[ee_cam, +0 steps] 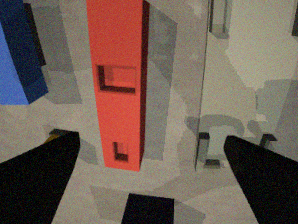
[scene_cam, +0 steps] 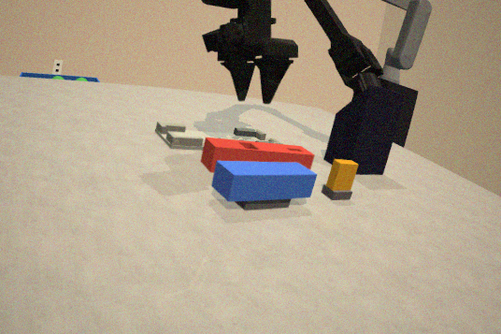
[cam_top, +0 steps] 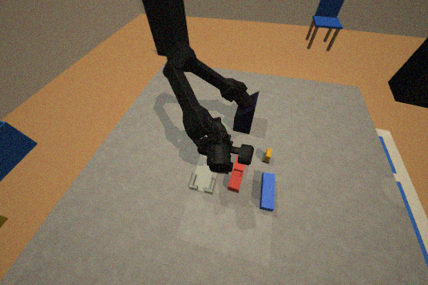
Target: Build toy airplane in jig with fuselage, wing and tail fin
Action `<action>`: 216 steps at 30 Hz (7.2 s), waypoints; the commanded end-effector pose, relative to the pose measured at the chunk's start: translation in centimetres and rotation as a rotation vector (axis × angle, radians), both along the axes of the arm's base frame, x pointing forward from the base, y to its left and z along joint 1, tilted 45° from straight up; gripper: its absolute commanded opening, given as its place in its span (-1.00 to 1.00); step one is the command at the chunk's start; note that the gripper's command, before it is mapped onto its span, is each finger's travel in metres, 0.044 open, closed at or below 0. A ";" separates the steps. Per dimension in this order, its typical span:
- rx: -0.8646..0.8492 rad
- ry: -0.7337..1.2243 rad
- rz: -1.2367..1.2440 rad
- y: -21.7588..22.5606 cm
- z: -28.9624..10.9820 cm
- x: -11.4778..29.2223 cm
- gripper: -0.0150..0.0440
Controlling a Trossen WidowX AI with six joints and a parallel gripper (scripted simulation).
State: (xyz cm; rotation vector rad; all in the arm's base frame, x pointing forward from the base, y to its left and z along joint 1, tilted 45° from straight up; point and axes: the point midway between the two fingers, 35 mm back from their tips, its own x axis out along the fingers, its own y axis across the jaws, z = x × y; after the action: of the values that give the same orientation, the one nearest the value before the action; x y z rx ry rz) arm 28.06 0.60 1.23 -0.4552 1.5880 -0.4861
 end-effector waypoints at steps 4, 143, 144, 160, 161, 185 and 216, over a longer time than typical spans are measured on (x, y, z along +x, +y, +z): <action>-0.185 -0.098 0.106 5.1 -1.9 -1.9 1.00; -0.164 -0.073 0.137 2.7 0.2 -0.7 -0.49; -0.163 -0.072 0.140 2.4 0.3 -0.7 -0.49; -0.163 -0.046 0.176 -2.3 1.8 0.0 -0.49; -0.163 -0.045 0.178 -2.6 1.9 0.1 -0.49; -0.193 -0.013 0.209 -8.0 3.7 -0.4 -0.14; -0.193 -0.013 0.209 -8.7 2.9 -0.2 0.18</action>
State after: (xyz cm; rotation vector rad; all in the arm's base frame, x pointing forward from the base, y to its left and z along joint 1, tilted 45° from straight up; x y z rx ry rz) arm 27.92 -7.83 4.61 -0.7468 1.4627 -0.4847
